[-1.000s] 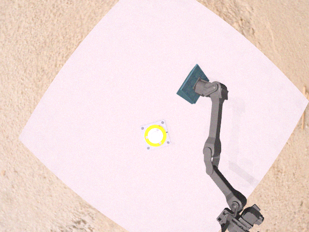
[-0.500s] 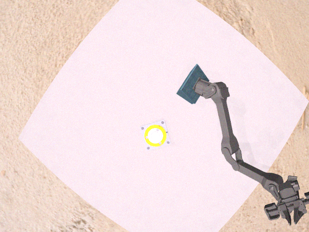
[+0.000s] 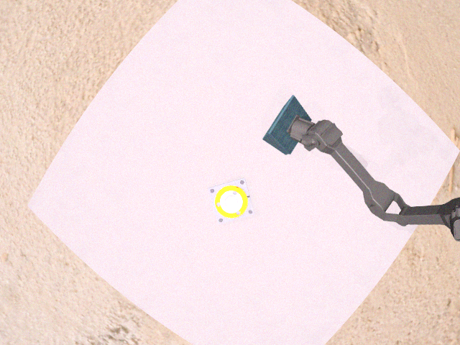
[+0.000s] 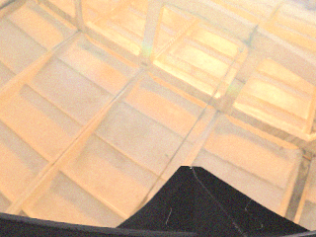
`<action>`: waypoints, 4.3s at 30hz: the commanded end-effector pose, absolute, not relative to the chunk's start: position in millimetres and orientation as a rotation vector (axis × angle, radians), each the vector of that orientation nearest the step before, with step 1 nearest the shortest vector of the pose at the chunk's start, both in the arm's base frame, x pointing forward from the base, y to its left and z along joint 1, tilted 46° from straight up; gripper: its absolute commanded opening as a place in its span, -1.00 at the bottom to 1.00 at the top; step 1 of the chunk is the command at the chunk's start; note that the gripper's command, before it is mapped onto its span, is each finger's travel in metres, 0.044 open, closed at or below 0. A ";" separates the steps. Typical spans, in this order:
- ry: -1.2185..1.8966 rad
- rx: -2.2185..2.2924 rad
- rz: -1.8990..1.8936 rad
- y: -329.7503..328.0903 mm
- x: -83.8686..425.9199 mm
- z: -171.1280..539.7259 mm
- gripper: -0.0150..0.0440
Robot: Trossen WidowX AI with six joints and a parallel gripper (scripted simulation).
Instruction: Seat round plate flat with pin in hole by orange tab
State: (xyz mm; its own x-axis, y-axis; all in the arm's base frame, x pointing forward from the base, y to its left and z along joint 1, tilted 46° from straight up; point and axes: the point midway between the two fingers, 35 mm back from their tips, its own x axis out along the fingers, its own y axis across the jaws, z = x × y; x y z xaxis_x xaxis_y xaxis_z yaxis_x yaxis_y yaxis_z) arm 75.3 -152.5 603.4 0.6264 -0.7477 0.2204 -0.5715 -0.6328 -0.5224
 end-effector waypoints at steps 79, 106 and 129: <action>1.479 0.697 0.542 -30.8 253.6 -39.0 -0.49; 1.479 0.698 0.543 -13.2 258.5 -19.2 -0.49; 1.476 0.704 0.538 -43.6 257.2 7.8 -0.49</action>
State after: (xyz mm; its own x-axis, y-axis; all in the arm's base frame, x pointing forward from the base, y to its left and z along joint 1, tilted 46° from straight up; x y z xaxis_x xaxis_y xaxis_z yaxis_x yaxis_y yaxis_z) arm 257.3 -43.9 8.2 0.0430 0.7113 -0.7016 0.0910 0.6966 0.7117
